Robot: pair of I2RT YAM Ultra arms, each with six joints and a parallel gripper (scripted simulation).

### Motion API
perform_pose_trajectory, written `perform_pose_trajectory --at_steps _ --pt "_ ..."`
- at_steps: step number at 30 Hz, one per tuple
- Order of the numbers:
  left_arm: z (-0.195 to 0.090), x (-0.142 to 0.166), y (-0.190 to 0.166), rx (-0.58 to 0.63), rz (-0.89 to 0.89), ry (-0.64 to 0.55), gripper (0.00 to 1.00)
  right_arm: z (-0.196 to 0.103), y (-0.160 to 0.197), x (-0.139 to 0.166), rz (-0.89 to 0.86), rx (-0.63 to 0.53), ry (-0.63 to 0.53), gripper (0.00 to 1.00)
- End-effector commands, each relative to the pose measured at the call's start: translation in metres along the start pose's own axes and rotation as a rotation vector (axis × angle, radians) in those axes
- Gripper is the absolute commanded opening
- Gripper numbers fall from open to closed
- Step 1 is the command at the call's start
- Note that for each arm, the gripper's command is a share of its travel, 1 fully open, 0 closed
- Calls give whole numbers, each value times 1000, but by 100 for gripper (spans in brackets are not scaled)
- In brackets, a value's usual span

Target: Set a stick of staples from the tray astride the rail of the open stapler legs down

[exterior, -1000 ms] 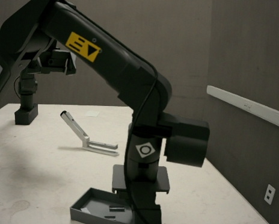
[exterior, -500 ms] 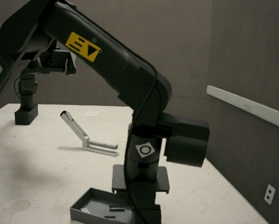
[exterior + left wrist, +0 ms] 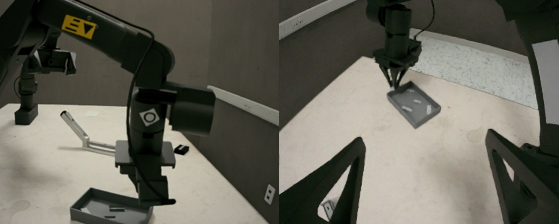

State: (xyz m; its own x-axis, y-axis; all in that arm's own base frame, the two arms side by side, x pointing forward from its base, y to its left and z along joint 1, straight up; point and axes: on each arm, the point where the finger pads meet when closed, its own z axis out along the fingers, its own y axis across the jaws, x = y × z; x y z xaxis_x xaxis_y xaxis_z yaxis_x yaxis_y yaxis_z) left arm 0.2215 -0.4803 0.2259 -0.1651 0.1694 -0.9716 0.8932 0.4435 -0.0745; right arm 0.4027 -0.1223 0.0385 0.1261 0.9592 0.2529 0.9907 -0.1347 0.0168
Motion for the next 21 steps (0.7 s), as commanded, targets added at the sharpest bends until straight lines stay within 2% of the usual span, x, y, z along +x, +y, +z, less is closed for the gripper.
perform_pose_trajectory --at_steps 1,4,8,10,14,21 --pt "-5 0 6 -11 -2 7 100 -14 -2 4 -4 0 2 5" --pt "-16 3 12 -33 -5 32 100 -14 -2 4 -4 0 2 5" --pt "-47 2 24 -62 -14 57 100 -14 -2 4 -4 0 2 5" --pt "-47 2 24 -62 -14 57 100 -14 -2 4 -4 0 2 5" --pt "-98 2 40 -106 -26 66 100 -14 -2 4 -4 0 2 5" --pt "-169 39 62 -178 -44 120 100 -8 -3 3 1 7 4 5"
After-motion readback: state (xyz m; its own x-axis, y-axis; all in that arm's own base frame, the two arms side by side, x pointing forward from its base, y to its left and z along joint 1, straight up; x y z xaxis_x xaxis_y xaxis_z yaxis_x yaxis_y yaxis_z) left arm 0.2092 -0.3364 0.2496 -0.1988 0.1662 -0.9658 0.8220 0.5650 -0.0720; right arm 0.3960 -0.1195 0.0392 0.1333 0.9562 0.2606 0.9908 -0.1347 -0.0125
